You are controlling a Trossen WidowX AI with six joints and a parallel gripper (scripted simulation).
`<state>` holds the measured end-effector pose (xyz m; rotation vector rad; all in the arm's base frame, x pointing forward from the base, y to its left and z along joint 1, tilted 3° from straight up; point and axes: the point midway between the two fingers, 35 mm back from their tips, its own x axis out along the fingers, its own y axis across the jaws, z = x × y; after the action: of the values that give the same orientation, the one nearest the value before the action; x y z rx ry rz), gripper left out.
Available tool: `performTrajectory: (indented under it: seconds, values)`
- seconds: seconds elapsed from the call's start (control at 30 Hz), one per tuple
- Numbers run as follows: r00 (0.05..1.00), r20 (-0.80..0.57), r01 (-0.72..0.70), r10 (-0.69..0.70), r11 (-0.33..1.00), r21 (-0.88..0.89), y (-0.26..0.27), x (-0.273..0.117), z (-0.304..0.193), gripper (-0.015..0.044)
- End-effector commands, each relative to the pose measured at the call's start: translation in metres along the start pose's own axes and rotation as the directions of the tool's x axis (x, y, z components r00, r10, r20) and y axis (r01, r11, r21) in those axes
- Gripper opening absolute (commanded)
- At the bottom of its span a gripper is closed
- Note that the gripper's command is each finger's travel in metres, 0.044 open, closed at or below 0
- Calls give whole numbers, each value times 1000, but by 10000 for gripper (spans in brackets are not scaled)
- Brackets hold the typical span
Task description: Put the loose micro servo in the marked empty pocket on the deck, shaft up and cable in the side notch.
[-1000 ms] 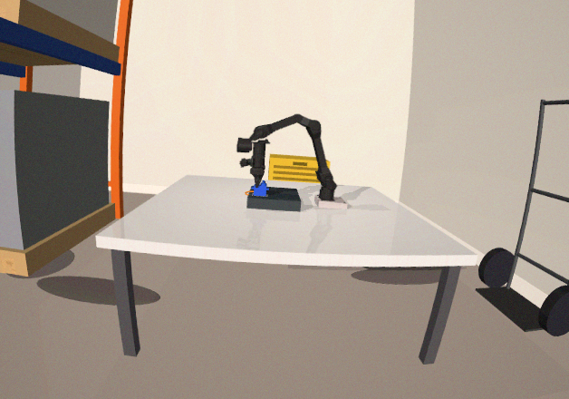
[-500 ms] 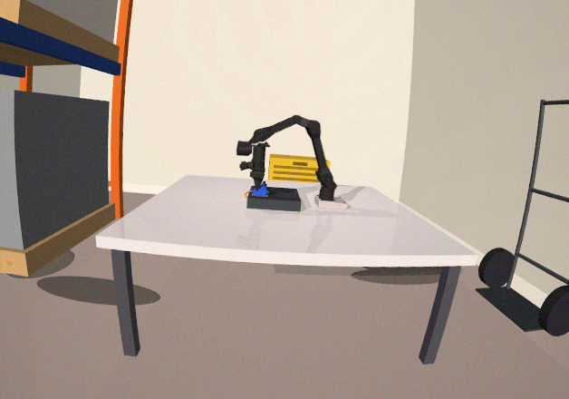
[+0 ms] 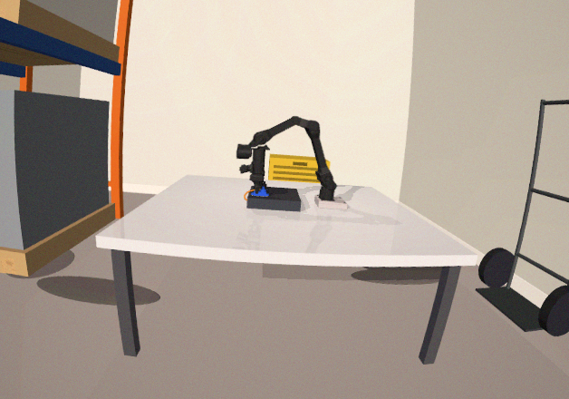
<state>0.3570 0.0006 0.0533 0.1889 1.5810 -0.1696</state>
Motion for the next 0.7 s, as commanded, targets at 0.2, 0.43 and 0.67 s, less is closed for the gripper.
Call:
performTrajectory:
  seconds: [0.2,0.43,0.67]
  values:
    - [1000,2,1,-1,1000,0,0,2,0,158]
    - [1000,2,1,-1,1000,0,0,-21,-1,187]
    - [1000,2,1,-1,1000,0,-1,-33,-5,187]
